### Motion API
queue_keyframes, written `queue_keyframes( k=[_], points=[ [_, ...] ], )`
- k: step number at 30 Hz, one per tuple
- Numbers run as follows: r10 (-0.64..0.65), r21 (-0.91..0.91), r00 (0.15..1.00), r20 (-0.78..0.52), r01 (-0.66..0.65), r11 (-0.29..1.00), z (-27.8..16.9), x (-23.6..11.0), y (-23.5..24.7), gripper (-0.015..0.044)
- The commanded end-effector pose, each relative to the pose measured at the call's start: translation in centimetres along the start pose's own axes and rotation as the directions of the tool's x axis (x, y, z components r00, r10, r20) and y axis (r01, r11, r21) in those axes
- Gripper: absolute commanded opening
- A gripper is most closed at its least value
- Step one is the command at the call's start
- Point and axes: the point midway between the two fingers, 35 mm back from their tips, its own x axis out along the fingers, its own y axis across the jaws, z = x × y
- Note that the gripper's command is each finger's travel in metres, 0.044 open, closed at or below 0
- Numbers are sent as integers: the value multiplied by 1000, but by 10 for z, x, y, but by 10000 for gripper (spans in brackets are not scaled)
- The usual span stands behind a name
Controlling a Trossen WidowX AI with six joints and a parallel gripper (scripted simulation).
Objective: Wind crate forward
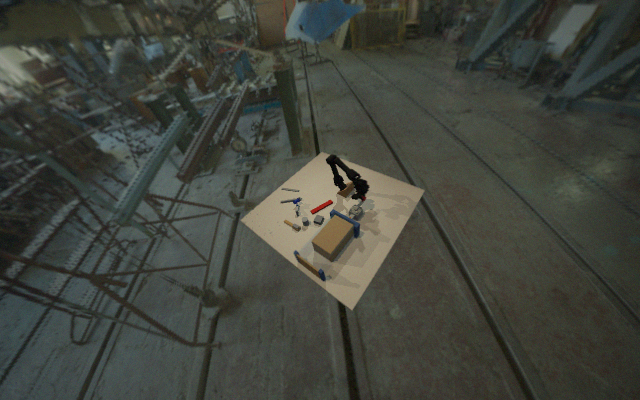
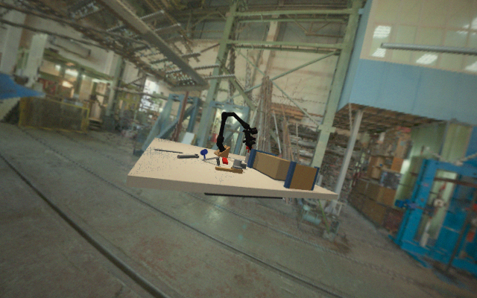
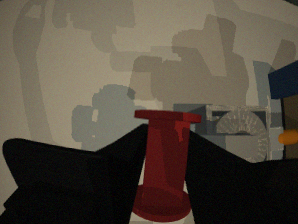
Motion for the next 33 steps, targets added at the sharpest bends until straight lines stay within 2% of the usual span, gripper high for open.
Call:
queue_keyframes(
  k=[1, 10, 33],
  points=[
    [-3, -4, 1000, -25, 2, 1000, -12, -1, -1, 0],
    [-3, -4, 1000, -28, 3, 1000, -36, -13, -10, 0],
    [-4, -4, 1000, -31, 4, 1000, -60, -24, -28, 0]
  ],
)
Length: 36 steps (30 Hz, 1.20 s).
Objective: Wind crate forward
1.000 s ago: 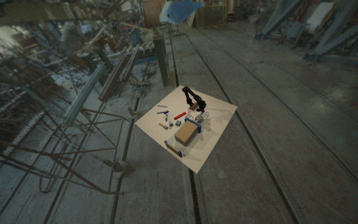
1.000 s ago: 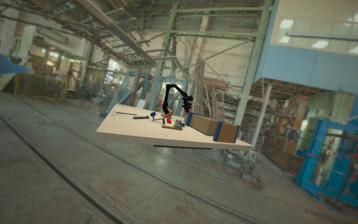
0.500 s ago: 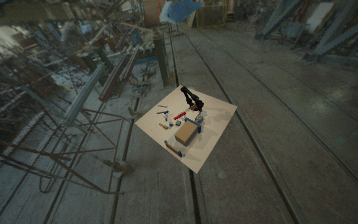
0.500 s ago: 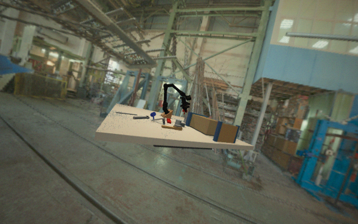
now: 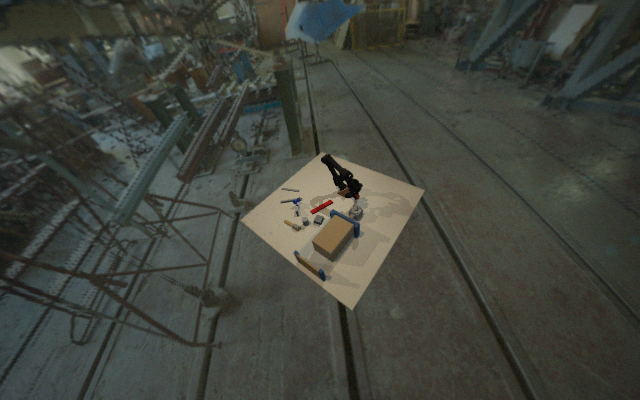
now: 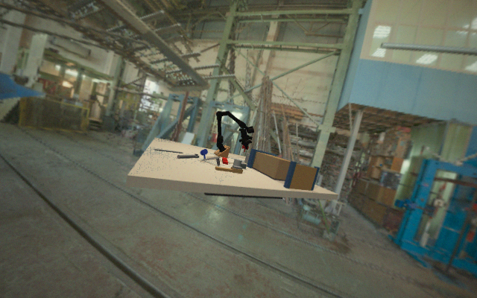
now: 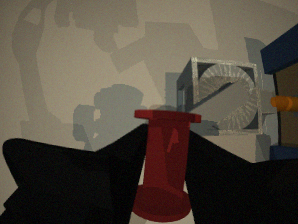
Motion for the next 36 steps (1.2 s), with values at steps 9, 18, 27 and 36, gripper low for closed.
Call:
queue_keyframes(
  k=[9, 18, 27, 36],
  points=[
    [-17, 4, 1000, -25, 17, 1000, -17, -4, -16, 0],
    [-18, 4, 1000, -25, 18, 1000, -24, -7, -26, 0],
    [1, 1, 1000, -8, -1, 1000, -22, -9, -26, 26],
    [1, 1, 1000, -8, -1, 1000, -22, -9, -26, 263]
  ],
)
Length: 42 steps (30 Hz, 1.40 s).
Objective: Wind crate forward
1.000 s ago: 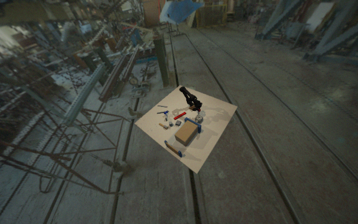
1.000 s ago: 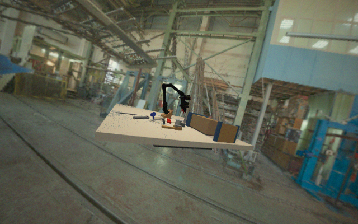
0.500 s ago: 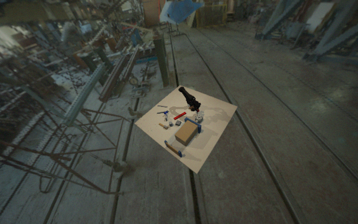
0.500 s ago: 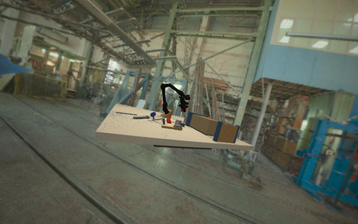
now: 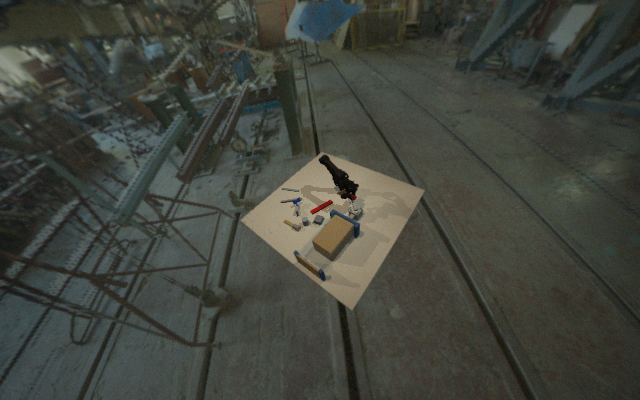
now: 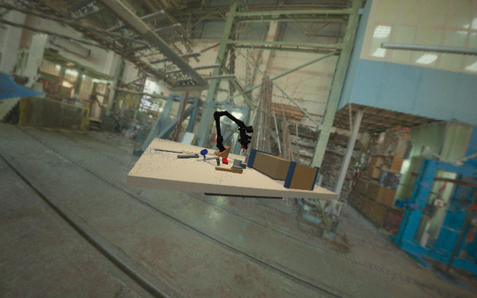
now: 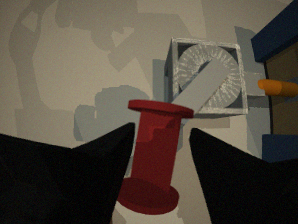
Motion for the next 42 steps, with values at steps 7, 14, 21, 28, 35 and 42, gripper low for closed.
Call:
queue_keyframes(
  k=[7, 14, 21, 28, 35, 42],
  points=[
    [-3, 0, 1000, -5, 3, 1000, -1, 0, 0, 440],
    [-1, -1, 1000, -3, 1, 1000, 16, -30, 0, 440],
    [1, -1, 1000, -2, -1, 1000, 28, -58, 2, 440],
    [3, -2, 1000, -4, -3, 1000, 21, -109, 20, 440],
    [-6, -7, 999, -39, 6, 1000, 40, -108, 8, 440],
    [-17, -14, 989, -148, 15, 1000, 87, -96, -26, 440]
  ],
)
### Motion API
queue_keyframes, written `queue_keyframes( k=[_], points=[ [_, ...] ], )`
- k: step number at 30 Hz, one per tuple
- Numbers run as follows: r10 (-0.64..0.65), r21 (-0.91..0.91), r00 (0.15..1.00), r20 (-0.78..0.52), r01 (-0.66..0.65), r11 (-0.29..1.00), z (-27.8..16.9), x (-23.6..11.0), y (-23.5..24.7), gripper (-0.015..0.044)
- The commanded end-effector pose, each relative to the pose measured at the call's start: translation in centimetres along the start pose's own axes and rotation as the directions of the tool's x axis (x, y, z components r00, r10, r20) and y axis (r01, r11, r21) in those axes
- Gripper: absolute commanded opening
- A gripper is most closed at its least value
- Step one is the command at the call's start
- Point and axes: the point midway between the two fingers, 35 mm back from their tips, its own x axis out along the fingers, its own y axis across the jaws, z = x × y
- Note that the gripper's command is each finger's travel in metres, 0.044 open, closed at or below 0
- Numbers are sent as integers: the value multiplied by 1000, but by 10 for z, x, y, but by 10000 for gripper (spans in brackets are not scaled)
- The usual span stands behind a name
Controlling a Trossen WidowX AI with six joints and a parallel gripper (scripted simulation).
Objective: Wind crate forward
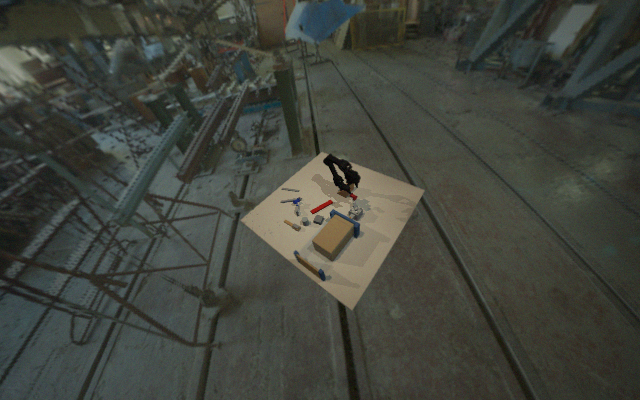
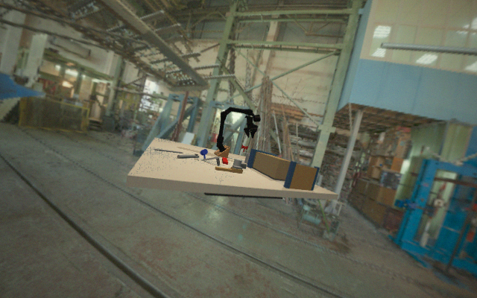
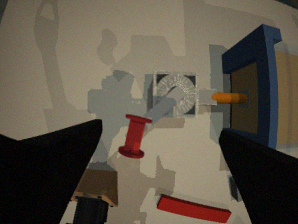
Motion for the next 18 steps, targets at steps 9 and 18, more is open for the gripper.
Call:
queue_keyframes(
  k=[9, 18],
  points=[
    [-8, -20, 986, -168, 4, 1000, 60, 40, -49, 440],
    [-8, -21, 985, -171, 4, 1000, 60, 41, -50, 440]
  ],
)
